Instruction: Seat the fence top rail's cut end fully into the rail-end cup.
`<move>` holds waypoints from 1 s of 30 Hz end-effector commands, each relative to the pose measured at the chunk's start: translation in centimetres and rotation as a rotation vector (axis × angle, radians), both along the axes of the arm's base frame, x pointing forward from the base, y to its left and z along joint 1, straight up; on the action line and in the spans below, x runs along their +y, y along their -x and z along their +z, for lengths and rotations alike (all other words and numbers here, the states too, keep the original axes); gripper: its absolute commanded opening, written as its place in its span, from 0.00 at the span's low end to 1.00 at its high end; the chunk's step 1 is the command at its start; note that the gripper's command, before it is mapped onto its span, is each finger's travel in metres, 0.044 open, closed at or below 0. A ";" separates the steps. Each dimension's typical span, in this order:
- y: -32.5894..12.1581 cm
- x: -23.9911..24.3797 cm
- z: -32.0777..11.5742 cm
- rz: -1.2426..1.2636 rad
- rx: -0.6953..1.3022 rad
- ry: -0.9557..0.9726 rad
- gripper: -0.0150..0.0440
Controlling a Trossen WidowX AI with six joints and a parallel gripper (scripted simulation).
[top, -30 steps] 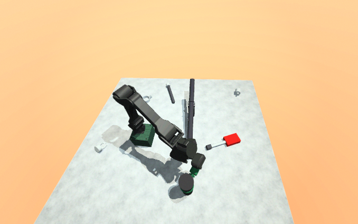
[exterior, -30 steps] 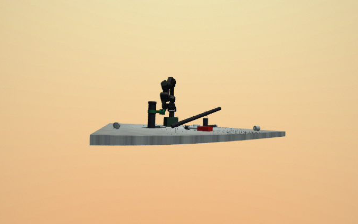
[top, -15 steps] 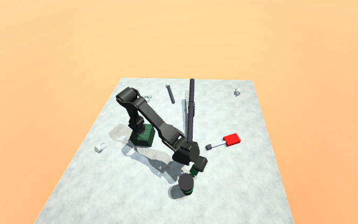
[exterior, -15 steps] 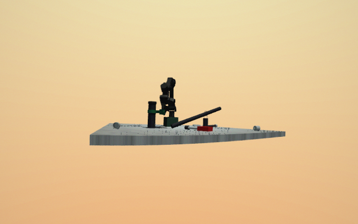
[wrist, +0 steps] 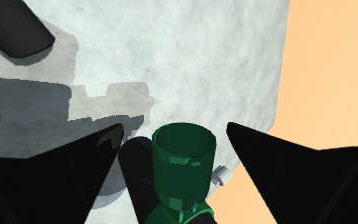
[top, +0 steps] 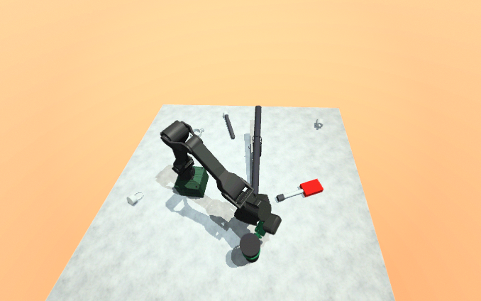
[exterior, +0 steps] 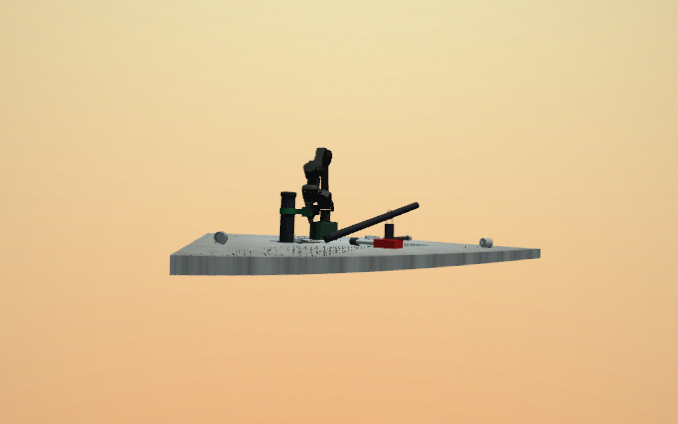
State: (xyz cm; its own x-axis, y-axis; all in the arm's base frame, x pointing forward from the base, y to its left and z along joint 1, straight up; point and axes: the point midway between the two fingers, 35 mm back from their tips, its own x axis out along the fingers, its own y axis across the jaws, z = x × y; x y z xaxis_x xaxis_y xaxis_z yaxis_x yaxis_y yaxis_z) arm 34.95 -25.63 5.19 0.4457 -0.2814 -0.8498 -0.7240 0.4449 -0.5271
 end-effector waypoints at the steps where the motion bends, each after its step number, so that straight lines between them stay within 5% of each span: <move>1: -0.4 -0.3 -0.3 -0.003 -0.008 0.004 1.00; 14: -0.5 -0.3 -0.5 -0.003 -0.008 0.004 0.47; 18: -0.5 -0.3 -0.5 -0.003 -0.008 0.004 0.42; 22: -0.3 -0.2 -0.6 0.032 -0.007 0.005 0.25; 30: 0.4 0.2 -0.6 0.115 -0.004 0.008 0.25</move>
